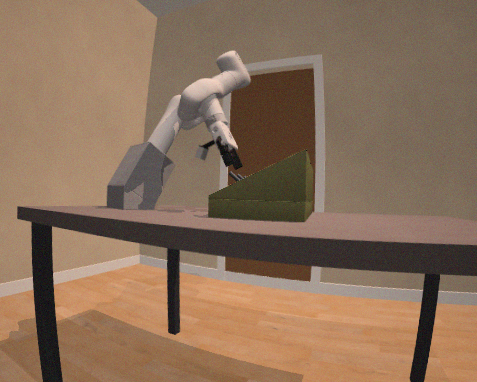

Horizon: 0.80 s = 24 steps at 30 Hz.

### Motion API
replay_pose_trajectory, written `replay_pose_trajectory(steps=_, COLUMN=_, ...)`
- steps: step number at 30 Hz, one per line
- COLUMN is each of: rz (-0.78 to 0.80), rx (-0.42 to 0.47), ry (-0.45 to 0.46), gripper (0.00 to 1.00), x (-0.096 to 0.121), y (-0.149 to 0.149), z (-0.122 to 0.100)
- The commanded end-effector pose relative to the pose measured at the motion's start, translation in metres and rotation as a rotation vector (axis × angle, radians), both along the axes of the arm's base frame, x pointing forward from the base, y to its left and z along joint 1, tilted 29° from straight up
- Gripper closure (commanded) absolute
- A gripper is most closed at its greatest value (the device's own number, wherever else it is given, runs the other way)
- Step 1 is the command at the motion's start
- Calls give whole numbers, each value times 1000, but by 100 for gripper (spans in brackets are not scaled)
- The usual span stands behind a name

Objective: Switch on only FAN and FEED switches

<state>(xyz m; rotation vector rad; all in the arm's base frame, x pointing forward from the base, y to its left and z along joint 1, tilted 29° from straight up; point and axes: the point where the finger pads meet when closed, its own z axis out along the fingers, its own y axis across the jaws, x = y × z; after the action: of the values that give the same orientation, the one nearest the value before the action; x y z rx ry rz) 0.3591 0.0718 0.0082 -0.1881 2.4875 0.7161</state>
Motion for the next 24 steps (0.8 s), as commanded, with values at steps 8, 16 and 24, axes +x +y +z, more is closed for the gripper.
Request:
replay_pose_trajectory(steps=8, rz=-2, rx=-1, ry=-2, gripper=0, x=1, y=-2, z=0)
replay_pose_trajectory(steps=16, rz=-2, rx=-1, ry=-2, gripper=0, x=4, y=-12, z=-5)
replay_pose_trajectory(steps=24, rz=-2, rx=-1, ry=-2, gripper=0, x=12, y=-36, z=-18)
